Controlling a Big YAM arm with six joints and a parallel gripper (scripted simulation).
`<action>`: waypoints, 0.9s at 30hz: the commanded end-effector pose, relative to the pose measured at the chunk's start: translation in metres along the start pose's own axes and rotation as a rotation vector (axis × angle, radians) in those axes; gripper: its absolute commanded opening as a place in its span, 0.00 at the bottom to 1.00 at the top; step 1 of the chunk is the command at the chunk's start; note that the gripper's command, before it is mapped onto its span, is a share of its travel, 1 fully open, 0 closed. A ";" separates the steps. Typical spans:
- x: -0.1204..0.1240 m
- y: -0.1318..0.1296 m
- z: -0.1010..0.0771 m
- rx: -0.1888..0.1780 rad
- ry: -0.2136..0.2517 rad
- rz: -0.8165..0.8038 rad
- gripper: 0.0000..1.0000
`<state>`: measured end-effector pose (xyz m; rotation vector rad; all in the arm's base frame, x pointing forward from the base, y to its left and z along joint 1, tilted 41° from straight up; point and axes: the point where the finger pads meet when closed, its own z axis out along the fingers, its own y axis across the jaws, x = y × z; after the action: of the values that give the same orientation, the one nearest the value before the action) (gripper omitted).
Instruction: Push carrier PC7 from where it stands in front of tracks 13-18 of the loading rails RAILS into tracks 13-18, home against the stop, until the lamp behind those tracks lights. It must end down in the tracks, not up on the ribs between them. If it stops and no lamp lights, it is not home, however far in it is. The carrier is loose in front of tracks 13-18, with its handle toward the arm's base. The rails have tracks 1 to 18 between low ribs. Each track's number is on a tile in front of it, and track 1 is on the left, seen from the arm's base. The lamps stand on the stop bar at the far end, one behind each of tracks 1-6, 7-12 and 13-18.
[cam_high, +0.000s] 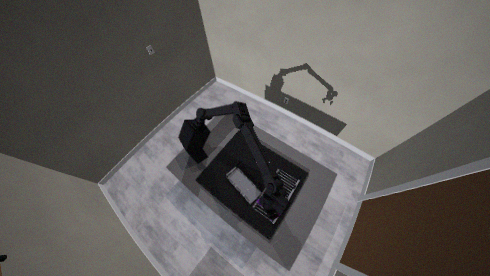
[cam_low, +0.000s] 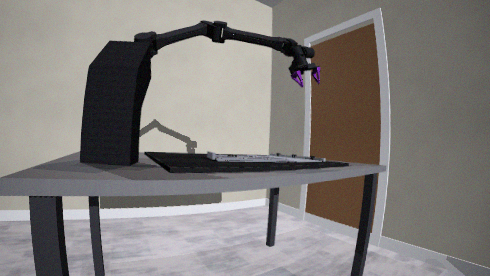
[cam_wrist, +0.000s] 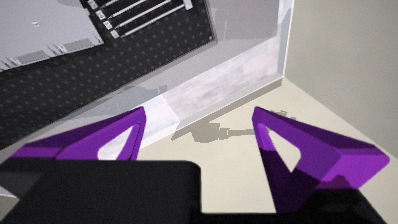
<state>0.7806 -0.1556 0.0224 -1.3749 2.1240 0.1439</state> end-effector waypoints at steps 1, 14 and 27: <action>0.000 -0.006 -0.008 0.014 -0.001 -0.001 1.00; 0.000 -0.006 -0.008 0.014 -0.001 -0.001 1.00; -0.014 0.021 0.004 0.008 -0.048 -0.061 1.00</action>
<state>0.7597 -0.1196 -0.0122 -1.4177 2.0953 0.2194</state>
